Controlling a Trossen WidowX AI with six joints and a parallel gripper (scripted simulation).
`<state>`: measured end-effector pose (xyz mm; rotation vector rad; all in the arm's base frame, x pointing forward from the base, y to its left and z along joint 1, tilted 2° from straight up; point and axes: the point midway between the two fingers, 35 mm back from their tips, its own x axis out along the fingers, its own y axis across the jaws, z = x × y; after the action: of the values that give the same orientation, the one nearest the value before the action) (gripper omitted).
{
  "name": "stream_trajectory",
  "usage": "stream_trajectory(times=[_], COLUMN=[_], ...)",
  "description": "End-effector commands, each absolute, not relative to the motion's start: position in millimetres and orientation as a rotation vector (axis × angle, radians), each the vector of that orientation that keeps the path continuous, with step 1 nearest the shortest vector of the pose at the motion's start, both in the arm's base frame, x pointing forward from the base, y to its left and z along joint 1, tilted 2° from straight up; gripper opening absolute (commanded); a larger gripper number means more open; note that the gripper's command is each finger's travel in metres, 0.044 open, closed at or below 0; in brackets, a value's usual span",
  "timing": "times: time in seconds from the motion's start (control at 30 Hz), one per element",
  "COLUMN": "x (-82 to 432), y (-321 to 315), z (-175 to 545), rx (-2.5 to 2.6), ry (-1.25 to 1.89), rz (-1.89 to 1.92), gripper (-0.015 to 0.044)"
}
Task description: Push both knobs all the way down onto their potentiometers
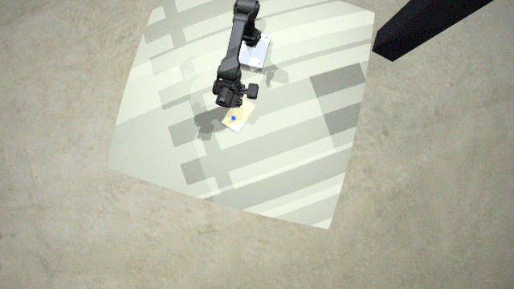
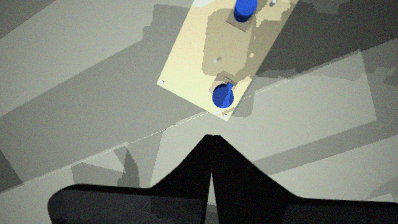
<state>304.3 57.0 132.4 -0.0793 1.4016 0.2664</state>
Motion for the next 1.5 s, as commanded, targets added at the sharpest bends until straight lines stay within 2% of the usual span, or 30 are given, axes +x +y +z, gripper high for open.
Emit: stream_trajectory(times=[0.0, 1.47], x=[317, 326], y=[59, 61], z=[126, 83], rx=[-0.055, -0.044], ry=[1.480, 1.510], rz=[0.138, 0.066], gripper=[0.0000, 0.0000])
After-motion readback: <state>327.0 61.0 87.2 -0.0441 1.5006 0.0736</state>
